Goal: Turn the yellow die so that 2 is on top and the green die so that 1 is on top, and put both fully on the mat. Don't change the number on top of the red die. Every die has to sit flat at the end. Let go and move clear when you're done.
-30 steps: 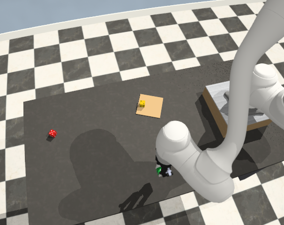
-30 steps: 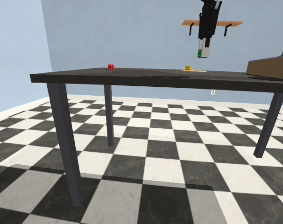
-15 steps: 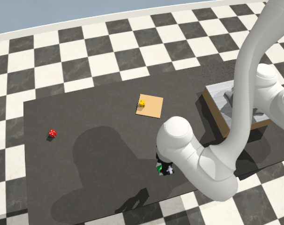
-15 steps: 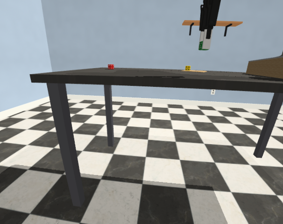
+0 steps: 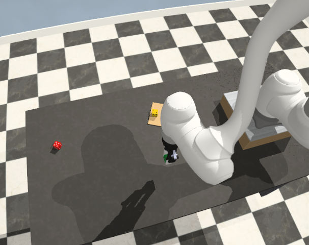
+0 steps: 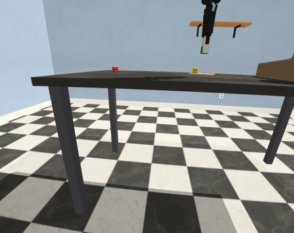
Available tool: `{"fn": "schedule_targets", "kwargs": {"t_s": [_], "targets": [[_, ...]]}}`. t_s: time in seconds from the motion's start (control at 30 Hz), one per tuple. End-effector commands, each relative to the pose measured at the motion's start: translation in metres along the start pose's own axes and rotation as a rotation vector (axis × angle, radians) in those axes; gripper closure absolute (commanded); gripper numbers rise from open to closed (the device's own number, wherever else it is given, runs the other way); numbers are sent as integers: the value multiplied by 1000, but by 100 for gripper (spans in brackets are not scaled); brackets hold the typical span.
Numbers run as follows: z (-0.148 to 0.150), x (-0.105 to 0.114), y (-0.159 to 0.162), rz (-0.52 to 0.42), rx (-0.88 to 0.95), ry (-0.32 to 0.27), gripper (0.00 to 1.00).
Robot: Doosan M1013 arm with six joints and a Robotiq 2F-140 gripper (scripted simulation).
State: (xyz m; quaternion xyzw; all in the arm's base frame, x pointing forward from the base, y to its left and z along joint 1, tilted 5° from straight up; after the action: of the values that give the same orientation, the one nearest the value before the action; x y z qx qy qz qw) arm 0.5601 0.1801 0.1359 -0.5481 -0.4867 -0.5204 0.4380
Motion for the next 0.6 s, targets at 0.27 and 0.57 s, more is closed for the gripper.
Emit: {"fn": "schedule_targets", "kwargs": {"t_s": [0.27, 0.57], "targets": [[-164, 3, -3, 0, -155, 3, 76], [-278, 3, -42, -2, -282, -1, 76]]}}
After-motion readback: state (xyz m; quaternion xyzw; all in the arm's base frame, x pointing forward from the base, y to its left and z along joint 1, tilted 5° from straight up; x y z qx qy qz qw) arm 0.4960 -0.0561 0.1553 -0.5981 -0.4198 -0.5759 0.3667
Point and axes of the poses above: the point where the finger pads meet when closed, its own x axis back along the fingers, its own z axis across the jaws, y = z × x, the point moved 10 cm from there along x, back along the fingers, and after that the axes turned 12 degrees about -x, right-handed, at the moved point
